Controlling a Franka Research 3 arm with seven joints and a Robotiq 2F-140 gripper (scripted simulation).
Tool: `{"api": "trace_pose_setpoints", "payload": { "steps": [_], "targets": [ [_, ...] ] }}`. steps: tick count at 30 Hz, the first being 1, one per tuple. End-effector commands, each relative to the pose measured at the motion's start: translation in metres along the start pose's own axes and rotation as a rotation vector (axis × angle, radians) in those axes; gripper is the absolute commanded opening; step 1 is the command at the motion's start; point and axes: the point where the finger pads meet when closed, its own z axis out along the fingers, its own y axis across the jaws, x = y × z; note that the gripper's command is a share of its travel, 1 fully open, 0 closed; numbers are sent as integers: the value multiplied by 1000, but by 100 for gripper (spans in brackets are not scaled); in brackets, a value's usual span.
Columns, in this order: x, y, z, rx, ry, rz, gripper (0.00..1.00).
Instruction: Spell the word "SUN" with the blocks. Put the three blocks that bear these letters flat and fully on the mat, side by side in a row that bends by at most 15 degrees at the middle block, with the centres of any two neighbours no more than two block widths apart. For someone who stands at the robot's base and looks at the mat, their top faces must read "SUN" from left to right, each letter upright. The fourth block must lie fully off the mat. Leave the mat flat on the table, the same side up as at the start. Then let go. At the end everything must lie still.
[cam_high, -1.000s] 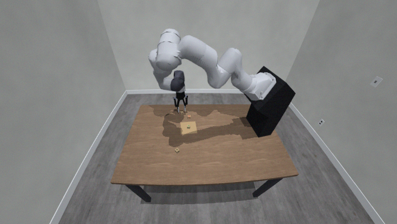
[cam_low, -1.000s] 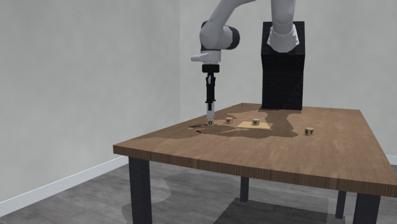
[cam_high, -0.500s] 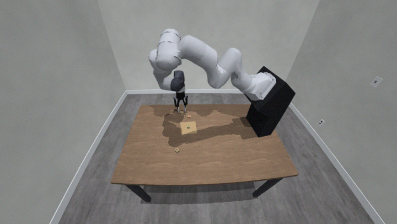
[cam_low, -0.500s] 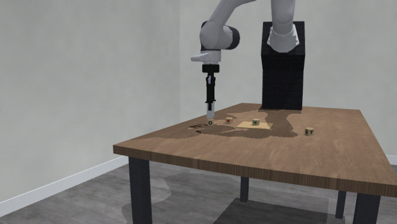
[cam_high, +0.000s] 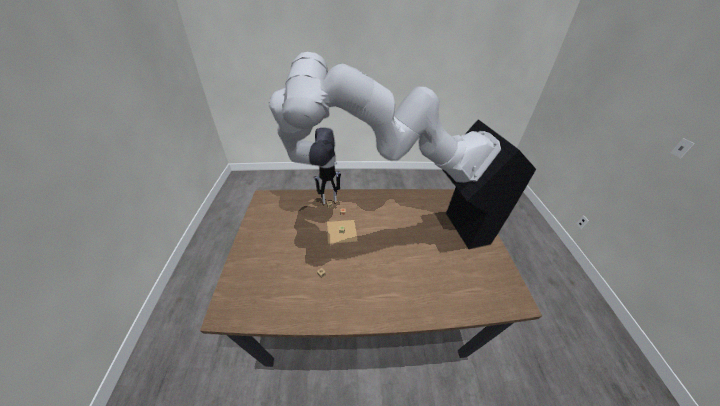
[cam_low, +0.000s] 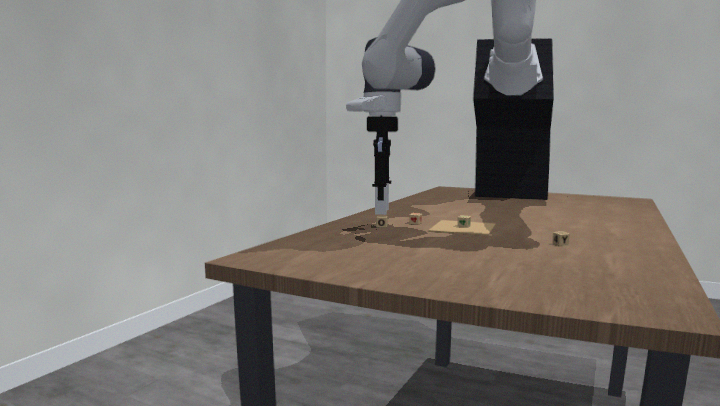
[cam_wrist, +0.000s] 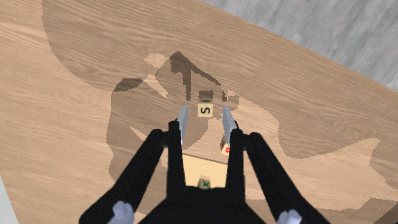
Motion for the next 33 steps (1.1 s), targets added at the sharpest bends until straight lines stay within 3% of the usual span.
{"api": "trace_pose_setpoints", "payload": {
  "steps": [1, 15, 33],
  "targets": [
    [-1, -2, 1, 1, 0, -2, 37],
    [-1, -2, 3, 1, 0, -2, 37],
    [-1, -2, 30, 1, 0, -2, 37]
  ]
}}
